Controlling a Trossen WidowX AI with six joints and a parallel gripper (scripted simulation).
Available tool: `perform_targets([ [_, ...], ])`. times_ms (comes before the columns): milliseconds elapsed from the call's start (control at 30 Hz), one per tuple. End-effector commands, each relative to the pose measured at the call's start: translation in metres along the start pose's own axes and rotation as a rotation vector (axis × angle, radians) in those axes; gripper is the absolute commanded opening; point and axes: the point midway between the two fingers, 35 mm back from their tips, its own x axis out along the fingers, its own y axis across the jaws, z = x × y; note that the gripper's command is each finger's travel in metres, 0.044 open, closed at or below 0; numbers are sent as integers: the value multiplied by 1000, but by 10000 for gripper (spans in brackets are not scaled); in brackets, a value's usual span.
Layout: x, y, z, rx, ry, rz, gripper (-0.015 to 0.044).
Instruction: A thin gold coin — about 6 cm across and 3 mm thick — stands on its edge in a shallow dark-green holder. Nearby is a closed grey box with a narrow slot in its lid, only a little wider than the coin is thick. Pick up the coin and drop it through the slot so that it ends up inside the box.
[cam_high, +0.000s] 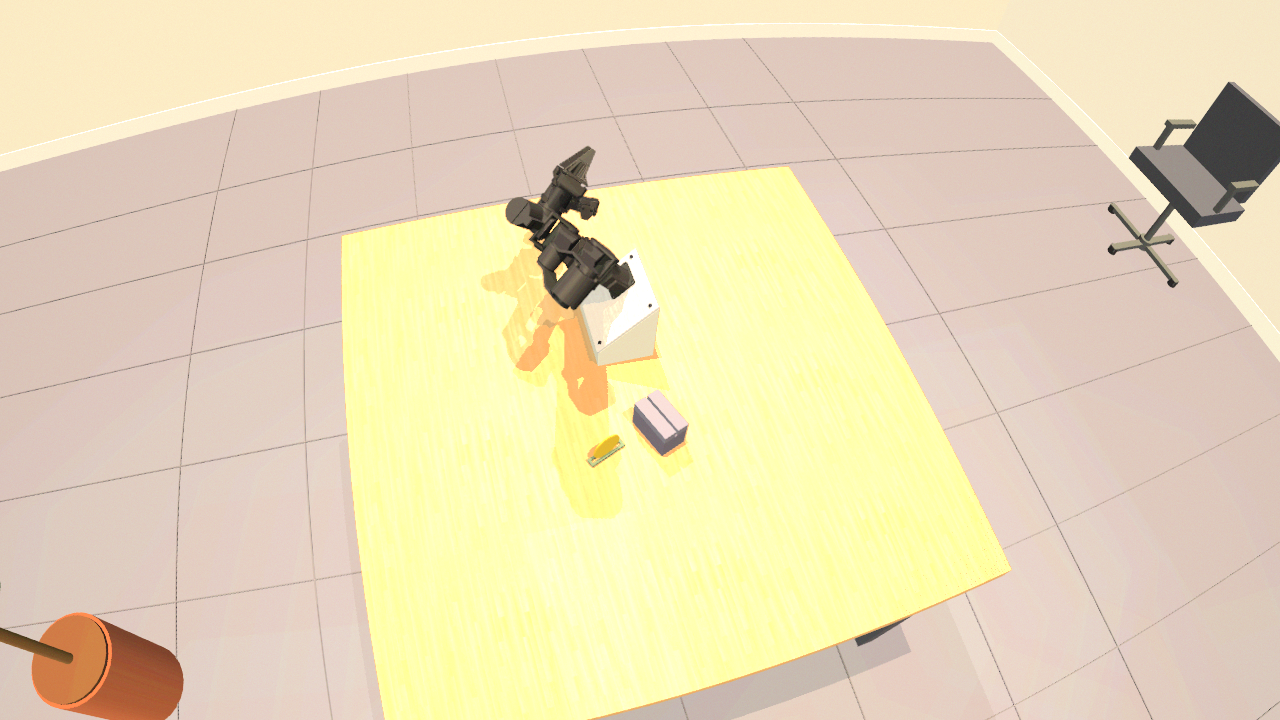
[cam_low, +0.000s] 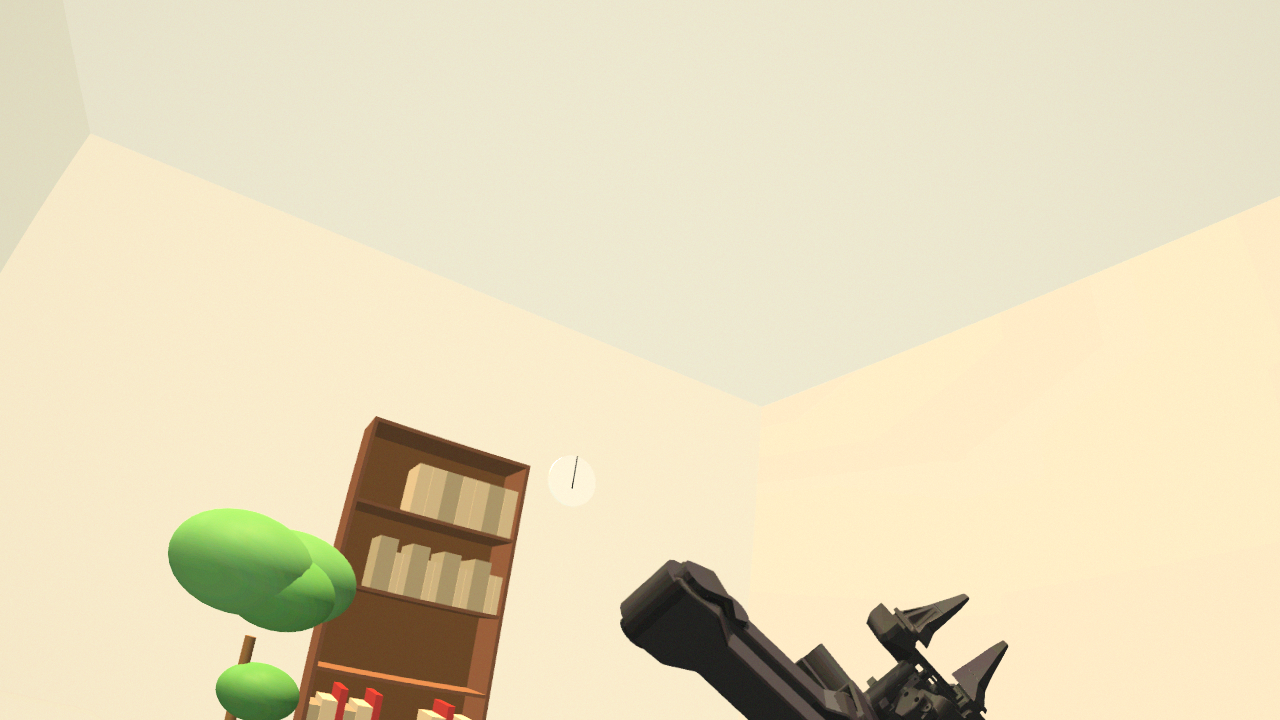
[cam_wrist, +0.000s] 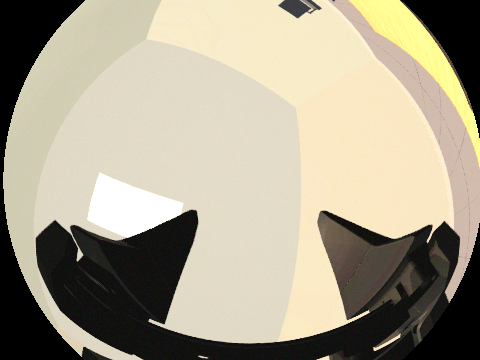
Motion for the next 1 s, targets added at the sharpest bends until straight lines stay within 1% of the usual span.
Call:
perform_targets([
  [0, 0, -1, -1, -3, 3, -5, 374],
  [133, -12, -22, -20, -69, 76, -114, 269],
  [267, -42, -58, -50, -201, 219, -301, 164],
  [433, -100, -96, -82, -402, 433, -517, 161],
  [600, -174, -118, -102, -595, 688, -703, 161],
  [667, -205, -121, -108, -641, 796, -775, 161],
  [800, -243, -121, -109, -708, 931, -850, 161],
  [967, -319, -109, -98, -873, 1223, -947, 161],
])
